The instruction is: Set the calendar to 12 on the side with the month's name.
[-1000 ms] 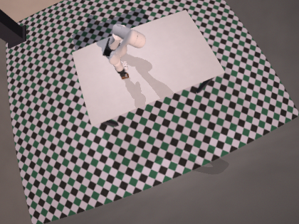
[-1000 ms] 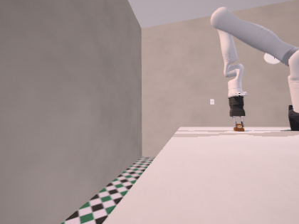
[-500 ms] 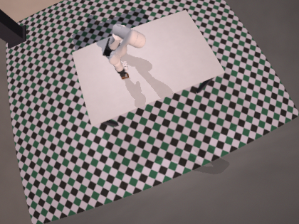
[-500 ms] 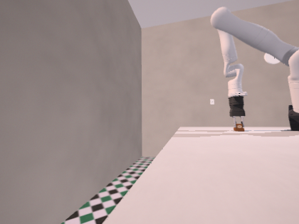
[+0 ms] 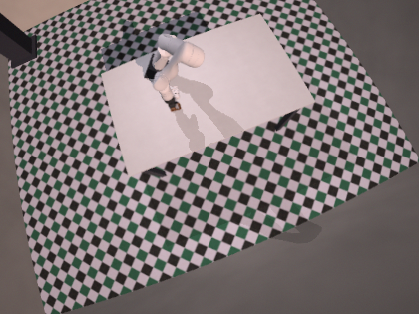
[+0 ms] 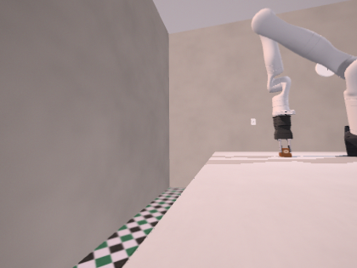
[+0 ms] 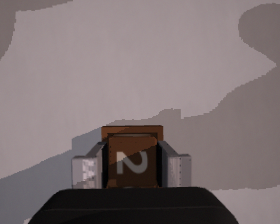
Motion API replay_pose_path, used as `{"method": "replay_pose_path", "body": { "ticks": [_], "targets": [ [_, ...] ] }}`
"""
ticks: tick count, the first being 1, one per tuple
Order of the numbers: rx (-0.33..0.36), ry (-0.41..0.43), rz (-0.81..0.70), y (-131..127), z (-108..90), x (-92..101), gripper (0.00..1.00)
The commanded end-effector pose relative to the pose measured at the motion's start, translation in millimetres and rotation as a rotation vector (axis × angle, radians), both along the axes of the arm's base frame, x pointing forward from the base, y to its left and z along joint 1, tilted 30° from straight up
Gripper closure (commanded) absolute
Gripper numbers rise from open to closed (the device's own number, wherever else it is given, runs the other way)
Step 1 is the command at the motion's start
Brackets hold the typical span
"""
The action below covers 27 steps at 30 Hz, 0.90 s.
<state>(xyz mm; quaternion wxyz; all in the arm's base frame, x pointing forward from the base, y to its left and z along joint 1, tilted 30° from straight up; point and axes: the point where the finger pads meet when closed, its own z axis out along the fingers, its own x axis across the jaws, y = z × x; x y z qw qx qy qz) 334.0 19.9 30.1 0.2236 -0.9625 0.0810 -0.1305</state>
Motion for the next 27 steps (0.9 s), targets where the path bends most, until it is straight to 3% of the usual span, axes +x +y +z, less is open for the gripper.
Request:
{"method": "replay_pose_path", "body": {
  "ticks": [1,9,13,15,16,18,19,27],
  "targets": [
    [0.000,-0.001,-0.001,-0.4,0.3,0.2,0.43],
    [0.000,-0.001,-0.001,-0.4,0.3,0.2,0.37],
    [0.000,-0.001,-0.001,-0.4,0.3,0.2,0.25],
    [0.000,-0.001,-0.001,-0.4,0.3,0.2,0.25],
    [0.000,-0.001,-0.001,-0.4,0.3,0.2,0.19],
    [0.000,-0.001,-0.001,-0.4,0.3,0.2,0.19],
    [0.000,-0.001,-0.001,-0.4,0.3,0.2,0.13],
    [0.000,-0.001,-0.001,-0.4,0.3,0.2,0.13]
  ]
}}
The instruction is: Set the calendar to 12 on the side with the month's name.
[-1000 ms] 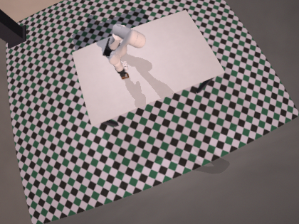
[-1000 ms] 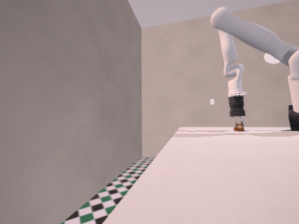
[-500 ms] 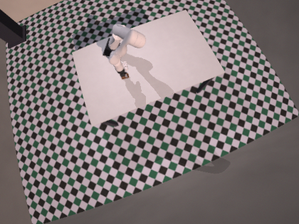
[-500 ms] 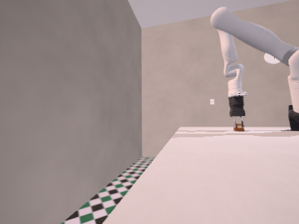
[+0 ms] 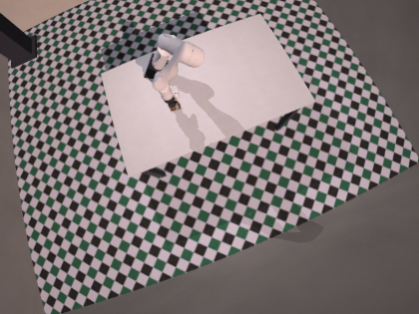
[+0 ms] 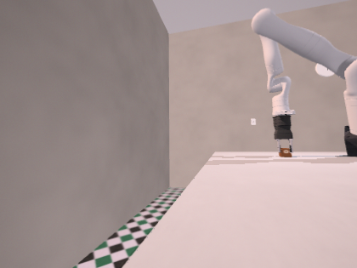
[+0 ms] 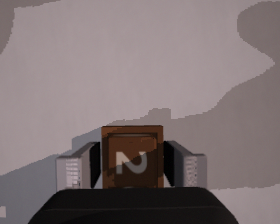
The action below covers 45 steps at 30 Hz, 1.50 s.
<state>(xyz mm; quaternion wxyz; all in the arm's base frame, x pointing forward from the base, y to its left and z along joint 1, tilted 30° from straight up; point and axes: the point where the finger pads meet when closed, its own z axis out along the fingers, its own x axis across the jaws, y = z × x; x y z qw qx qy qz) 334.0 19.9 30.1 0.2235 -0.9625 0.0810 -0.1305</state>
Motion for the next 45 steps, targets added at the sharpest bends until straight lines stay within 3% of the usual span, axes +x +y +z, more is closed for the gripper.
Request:
{"method": "replay_pose_path", "body": {
  "ticks": [1,18,45],
  "targets": [
    [0.000,-0.001,-0.001,-0.4,0.3,0.2,0.13],
    [0.000,-0.001,-0.001,-4.6,9.4,-2.8,0.13],
    [0.000,-0.001,-0.001,-32.3,68.1,-22.3,0.13]
  ]
}}
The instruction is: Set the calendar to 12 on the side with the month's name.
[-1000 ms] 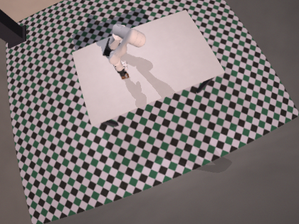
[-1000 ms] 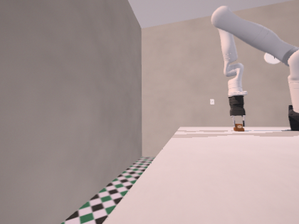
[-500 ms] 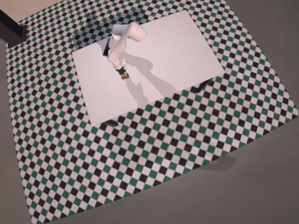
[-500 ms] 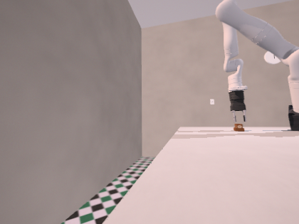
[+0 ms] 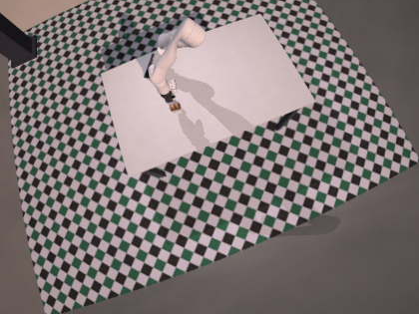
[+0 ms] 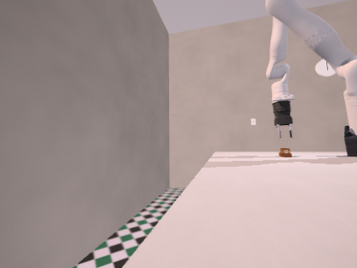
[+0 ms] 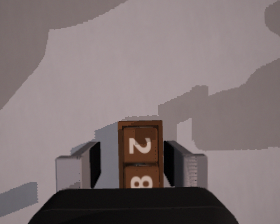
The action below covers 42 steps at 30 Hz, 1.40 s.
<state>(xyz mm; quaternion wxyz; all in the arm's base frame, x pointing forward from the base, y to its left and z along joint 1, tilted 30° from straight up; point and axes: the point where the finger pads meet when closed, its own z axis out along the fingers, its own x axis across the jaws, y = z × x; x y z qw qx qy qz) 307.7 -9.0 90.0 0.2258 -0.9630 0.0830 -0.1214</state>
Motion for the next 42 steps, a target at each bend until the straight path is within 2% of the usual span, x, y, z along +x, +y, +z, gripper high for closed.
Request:
{"method": "replay_pose_path", "body": {
  "ticks": [1,16,17,42],
  "targets": [
    [-0.006,-0.019,-0.002,-4.2,9.8,3.4,0.13],
    [-0.006,-0.019,-0.002,-8.2,18.3,0.5,0.13],
    [-0.006,-0.019,-0.002,-8.2,18.3,0.5,0.00],
    [-0.006,-0.019,-0.002,-8.6,19.2,0.3,0.00]
  ]
}}
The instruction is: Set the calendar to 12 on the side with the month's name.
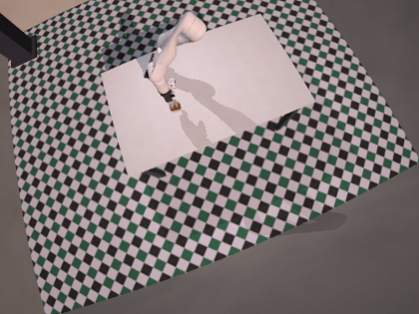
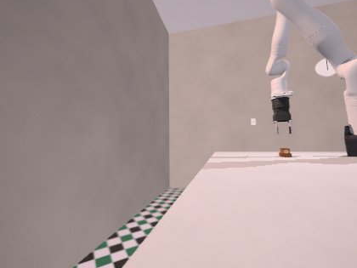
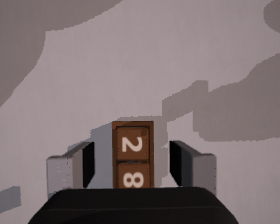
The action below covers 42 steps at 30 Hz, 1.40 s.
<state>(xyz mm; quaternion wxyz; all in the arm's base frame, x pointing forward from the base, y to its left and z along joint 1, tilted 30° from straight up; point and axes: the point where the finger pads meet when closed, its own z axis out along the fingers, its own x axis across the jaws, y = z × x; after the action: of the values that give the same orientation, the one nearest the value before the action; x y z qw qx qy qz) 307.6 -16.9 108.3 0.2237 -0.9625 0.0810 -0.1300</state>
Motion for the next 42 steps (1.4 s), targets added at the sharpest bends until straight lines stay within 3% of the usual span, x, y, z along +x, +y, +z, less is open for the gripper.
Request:
{"method": "replay_pose_path", "body": {
  "ticks": [1,13,24,42],
  "targets": [
    [-0.001,-0.002,-0.001,-1.1,1.7,0.1,0.00],
    [-0.001,-0.002,-0.001,-12.0,24.9,-7.7,0.00],
    [-0.001,-0.002,-0.001,-28.0,58.7,-19.0,0.00],
    [-0.001,-0.002,-0.001,-29.8,62.4,-20.2,0.00]
  ]
}}
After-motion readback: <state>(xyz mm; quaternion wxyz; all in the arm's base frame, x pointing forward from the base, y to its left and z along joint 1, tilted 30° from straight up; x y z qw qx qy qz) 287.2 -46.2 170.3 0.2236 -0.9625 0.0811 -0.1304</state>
